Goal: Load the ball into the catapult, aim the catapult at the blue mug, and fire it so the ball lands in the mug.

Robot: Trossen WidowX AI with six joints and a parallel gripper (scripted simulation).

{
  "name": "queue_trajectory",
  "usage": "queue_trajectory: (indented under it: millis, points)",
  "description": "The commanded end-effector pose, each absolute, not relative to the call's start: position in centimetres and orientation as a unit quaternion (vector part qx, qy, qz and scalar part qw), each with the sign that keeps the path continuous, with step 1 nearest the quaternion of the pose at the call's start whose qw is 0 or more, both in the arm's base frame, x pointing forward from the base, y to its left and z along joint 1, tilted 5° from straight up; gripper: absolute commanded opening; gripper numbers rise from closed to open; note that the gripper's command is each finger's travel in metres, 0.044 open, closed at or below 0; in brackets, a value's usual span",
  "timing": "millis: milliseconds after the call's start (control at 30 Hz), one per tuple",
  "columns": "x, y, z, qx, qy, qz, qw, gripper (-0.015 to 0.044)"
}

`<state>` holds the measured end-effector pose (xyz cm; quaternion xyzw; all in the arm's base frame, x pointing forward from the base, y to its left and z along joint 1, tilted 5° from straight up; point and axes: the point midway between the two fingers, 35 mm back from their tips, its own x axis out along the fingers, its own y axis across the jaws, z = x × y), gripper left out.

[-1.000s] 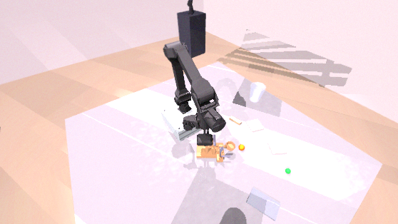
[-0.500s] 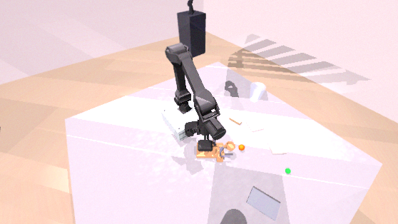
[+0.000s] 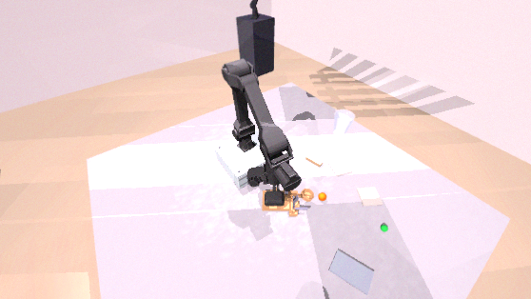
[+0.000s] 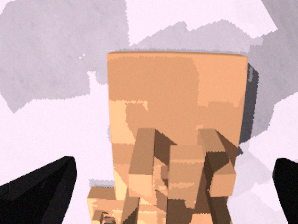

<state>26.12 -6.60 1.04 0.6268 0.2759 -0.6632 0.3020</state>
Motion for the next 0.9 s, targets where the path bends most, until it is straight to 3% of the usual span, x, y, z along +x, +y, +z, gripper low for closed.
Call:
queue_trajectory:
  millis: [0, 633, 867]
  points:
    - [26.0, -6.7, 0.2, 0.624, 0.277, -0.664, 0.303, 0.0440]
    - [25.8, -6.7, -2.5, 0.624, 0.277, -0.665, 0.303, 0.0440]
    - [25.9, -6.7, -2.1, 0.626, 0.276, -0.664, 0.302, 0.0256]
